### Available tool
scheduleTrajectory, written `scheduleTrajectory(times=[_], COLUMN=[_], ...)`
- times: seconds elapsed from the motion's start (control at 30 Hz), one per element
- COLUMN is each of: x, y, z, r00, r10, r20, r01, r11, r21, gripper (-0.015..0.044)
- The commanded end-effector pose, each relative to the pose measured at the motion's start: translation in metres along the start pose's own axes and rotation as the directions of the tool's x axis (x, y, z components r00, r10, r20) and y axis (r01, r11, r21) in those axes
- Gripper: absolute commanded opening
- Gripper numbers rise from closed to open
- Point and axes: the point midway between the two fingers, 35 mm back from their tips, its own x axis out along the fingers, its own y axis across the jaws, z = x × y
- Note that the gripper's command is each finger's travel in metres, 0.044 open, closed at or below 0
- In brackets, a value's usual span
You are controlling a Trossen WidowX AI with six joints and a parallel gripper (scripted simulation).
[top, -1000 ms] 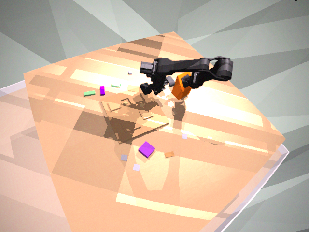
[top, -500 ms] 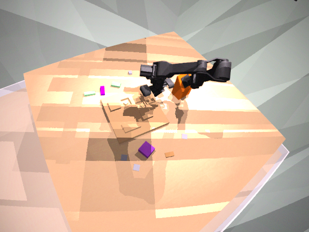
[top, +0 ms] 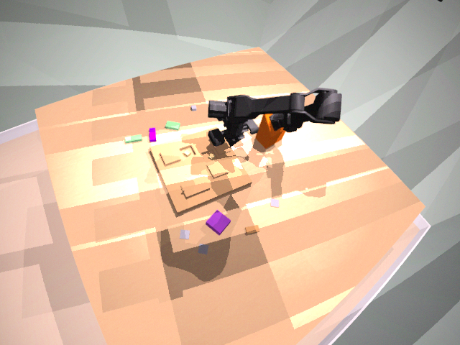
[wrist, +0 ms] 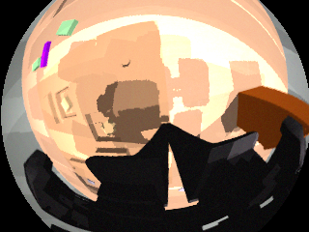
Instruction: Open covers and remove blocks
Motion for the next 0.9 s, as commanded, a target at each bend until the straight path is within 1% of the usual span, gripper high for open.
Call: scheduleTrajectory(times=[0.0,0.4,0.87], x=[0.006,0.015,0.016], y=[-0.002,-0.003,0.013], z=[-0.001,-0.002,-0.007], r00=[1.000,1.000,1.000], r10=[-0.007,-0.007,-0.007], r20=[-0.007,-0.009,-0.009], r01=[0.007,0.007,0.007], r11=[1.000,1.000,1.000], r21=[0.006,0.006,0.005], gripper=[0.0000,0.0000,0.0000])
